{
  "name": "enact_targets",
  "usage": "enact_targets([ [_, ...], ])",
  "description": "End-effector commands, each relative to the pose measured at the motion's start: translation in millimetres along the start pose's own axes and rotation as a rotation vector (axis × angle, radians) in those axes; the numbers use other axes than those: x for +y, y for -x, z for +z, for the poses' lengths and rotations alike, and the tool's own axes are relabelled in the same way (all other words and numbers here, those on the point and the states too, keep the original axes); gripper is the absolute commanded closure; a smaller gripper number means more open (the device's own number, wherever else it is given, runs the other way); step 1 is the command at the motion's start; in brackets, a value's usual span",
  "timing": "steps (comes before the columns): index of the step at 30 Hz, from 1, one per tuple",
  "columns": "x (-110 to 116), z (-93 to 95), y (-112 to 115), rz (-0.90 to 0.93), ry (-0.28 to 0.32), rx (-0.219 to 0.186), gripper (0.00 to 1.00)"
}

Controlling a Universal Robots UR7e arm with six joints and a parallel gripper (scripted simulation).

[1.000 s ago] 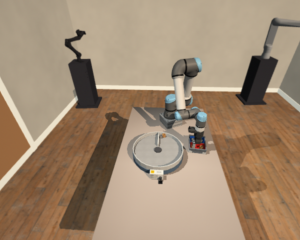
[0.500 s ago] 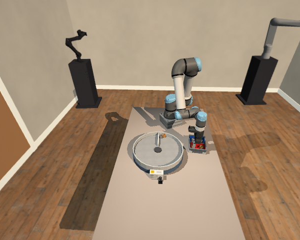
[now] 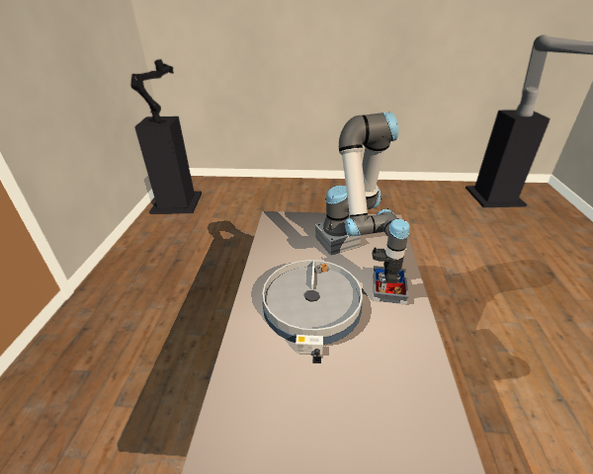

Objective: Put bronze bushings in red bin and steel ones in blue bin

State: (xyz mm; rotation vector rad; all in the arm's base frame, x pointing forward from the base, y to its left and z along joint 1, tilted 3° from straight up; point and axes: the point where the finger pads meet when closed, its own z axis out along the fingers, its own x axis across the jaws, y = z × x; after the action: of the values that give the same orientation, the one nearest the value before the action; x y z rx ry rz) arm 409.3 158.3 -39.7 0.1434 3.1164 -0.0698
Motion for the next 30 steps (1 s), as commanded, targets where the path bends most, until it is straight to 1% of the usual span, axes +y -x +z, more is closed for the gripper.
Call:
enact_targets([
  [1,0.1,-1.8,0.4,0.0,0.0,-0.001,0.58],
  [13,0.1,-4.3,0.4,0.0,0.0,-0.001,0.58],
  [17,0.1,-45.1,0.4,0.0,0.0,-0.001,0.58],
  [19,0.1,-45.1,0.4,0.0,0.0,-0.001,0.58],
  [20,0.1,-55.3,0.4,0.0,0.0,-0.001,0.58],
  [23,0.1,-55.3,0.4,0.0,0.0,-0.001,0.58],
  [27,0.1,-96.4,0.3,0.0,0.0,-0.001,0.58],
  [28,0.1,-96.4,0.3,0.0,0.0,-0.001,0.58],
  [29,0.1,-106.7,0.3,0.0,0.0,-0.001,0.58],
  [30,0.1,-106.7,0.3,0.0,0.0,-0.001,0.58],
])
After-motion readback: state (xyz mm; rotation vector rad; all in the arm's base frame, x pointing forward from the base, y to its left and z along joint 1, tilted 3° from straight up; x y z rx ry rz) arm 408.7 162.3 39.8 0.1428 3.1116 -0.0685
